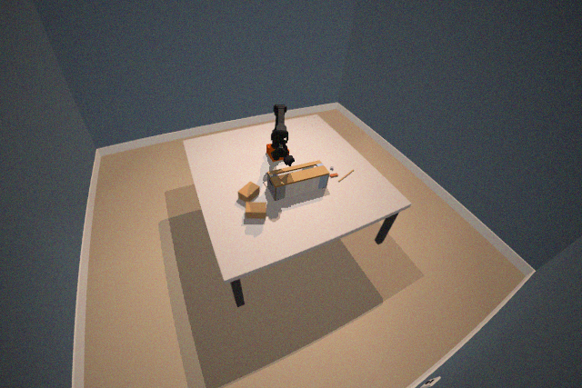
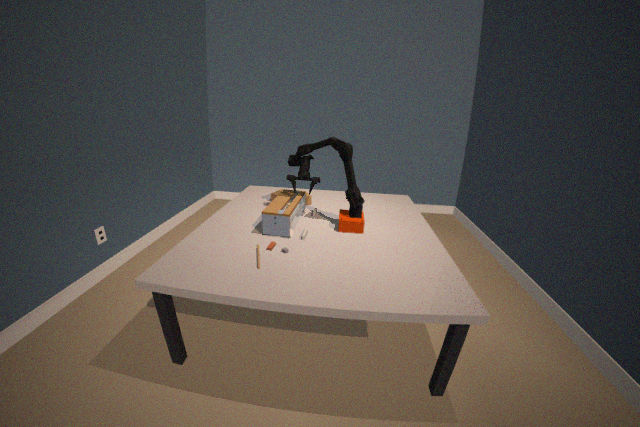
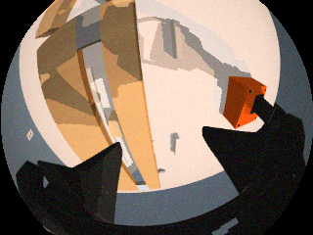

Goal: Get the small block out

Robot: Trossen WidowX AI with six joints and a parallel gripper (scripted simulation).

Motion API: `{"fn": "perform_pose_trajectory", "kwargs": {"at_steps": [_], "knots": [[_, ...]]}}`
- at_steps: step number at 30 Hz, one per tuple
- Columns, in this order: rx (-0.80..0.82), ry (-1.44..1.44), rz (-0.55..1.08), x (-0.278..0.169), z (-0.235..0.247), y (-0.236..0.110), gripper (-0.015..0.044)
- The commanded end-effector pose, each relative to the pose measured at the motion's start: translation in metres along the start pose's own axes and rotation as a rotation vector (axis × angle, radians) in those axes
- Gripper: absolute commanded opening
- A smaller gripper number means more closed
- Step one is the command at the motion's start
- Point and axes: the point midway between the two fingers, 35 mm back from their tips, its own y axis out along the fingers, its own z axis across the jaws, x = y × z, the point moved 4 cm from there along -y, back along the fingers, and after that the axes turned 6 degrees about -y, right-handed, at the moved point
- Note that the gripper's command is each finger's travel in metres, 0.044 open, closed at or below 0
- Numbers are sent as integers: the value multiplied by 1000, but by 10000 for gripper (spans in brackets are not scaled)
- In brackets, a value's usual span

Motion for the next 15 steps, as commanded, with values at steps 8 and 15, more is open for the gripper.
{"fn": "perform_pose_trajectory", "kwargs": {"at_steps": [8,15], "knots": [[-4,27,12,4,1,7,400],[-4,27,12,9,3,17,400]]}}
